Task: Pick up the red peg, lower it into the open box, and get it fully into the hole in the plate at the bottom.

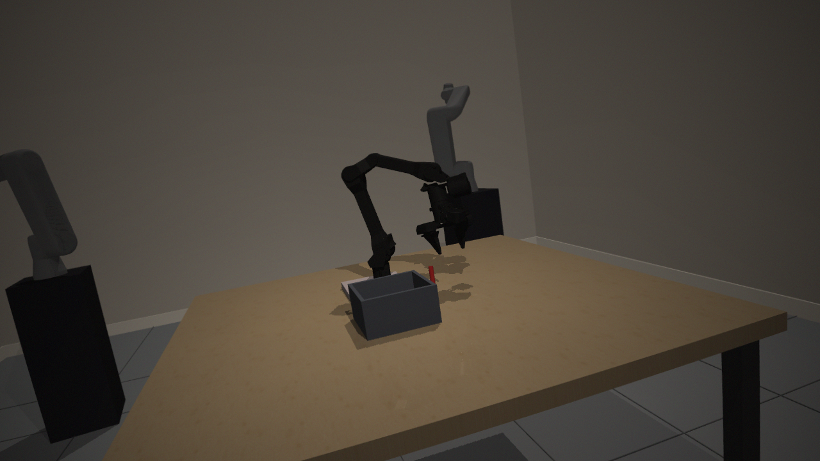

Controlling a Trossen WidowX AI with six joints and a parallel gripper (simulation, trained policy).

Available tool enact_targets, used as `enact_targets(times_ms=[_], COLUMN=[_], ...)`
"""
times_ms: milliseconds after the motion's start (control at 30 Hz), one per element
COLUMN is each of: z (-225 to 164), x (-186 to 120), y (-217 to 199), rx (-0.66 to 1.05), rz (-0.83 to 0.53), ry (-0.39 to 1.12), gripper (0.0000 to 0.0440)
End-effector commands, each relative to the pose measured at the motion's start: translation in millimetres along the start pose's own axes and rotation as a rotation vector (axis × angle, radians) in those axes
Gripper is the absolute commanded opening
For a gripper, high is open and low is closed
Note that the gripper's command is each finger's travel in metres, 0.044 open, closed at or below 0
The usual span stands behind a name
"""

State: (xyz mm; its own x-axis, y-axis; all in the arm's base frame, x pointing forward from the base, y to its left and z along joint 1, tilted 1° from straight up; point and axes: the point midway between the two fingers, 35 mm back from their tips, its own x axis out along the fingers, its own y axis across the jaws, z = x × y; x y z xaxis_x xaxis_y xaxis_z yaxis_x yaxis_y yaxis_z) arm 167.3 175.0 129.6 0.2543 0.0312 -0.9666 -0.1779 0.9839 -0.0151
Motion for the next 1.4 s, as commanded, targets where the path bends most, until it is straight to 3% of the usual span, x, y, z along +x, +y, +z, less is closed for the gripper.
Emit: enact_targets(times_ms=[0,600,1033,1133,1367], z=[-1.4,-11.1,-14.1,-15.4,-18.3], x=[1.3,24.4,68.0,77.2,94.4], y=[-9.5,-55.7,-69.1,-71.3,-75.1], rx=[0.104,0.674,0.833,0.843,0.867], rz=[-0.022,-0.16,-0.203,-0.212,-0.239], ry=[0.035,0.187,0.18,0.178,0.192], gripper=[0.044,0.044,0.0435,0.0403,0.0223])
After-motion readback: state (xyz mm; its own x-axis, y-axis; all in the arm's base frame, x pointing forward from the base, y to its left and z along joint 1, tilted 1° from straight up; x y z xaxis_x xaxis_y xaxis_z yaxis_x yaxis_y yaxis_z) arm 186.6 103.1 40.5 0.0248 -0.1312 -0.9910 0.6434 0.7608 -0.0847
